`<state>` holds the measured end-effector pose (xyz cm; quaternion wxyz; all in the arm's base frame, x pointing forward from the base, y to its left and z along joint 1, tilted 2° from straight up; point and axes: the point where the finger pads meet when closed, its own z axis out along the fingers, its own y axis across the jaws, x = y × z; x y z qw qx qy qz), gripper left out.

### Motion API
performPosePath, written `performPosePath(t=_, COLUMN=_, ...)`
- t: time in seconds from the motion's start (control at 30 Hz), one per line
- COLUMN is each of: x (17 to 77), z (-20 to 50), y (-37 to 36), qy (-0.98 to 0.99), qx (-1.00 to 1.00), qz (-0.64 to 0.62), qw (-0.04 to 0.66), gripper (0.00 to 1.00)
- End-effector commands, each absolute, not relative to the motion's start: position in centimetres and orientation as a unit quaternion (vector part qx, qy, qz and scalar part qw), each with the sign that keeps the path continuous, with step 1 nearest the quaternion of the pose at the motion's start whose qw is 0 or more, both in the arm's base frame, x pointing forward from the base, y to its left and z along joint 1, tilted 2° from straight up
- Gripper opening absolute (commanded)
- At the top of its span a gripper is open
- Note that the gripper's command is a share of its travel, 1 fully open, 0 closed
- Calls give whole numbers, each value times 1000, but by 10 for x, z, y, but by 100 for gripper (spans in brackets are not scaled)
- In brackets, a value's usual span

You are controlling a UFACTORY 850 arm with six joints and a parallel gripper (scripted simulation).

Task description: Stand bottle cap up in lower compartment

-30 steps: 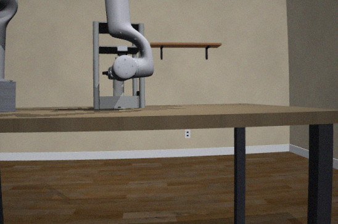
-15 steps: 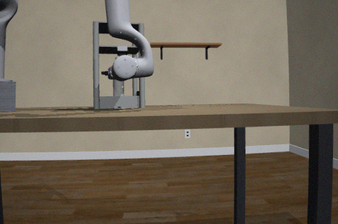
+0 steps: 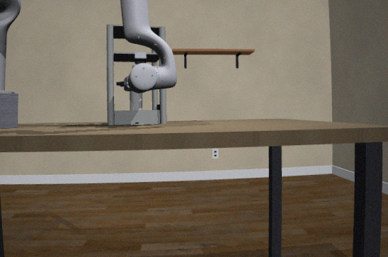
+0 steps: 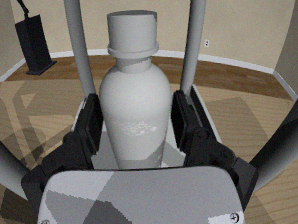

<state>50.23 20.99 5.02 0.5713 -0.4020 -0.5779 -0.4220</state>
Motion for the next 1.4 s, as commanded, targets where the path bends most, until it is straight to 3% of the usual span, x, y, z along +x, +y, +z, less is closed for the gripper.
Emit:
performPosePath(t=0.0, x=504, z=51, y=208, qy=-578, qx=-401, qz=-422, qw=571, gripper=71)
performPosePath(t=1.37, x=534, z=50, y=118, qy=-578, qx=-401, qz=-422, qw=571, gripper=71)
